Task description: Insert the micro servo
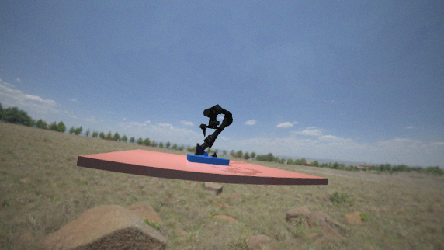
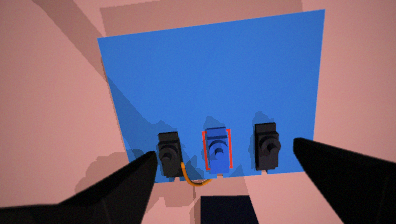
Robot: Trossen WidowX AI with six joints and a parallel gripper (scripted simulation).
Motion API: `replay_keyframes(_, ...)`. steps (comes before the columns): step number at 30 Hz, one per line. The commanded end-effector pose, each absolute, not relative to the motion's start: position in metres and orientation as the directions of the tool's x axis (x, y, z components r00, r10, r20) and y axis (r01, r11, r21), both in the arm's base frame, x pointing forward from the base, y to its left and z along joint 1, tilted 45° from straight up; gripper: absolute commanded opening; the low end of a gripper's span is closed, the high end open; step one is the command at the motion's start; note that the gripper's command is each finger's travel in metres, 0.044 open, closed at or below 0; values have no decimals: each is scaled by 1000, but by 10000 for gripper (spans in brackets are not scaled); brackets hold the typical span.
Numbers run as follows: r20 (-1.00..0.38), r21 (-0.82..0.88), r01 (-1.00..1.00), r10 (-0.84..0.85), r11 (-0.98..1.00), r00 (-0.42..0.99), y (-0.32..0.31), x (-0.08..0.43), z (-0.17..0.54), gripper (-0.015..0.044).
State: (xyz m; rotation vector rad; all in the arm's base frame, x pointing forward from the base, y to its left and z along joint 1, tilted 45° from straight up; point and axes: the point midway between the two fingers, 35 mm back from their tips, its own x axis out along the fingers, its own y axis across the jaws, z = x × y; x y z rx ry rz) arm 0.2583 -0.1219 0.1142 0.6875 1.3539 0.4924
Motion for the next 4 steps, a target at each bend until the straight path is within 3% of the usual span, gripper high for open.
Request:
replay_keyframes(1, -716, 695, 63, 680, 717, 161, -123, 258, 114, 440)
replay_keyframes(4, -716, 695, 63, 680, 717, 161, -123, 258, 114, 440)
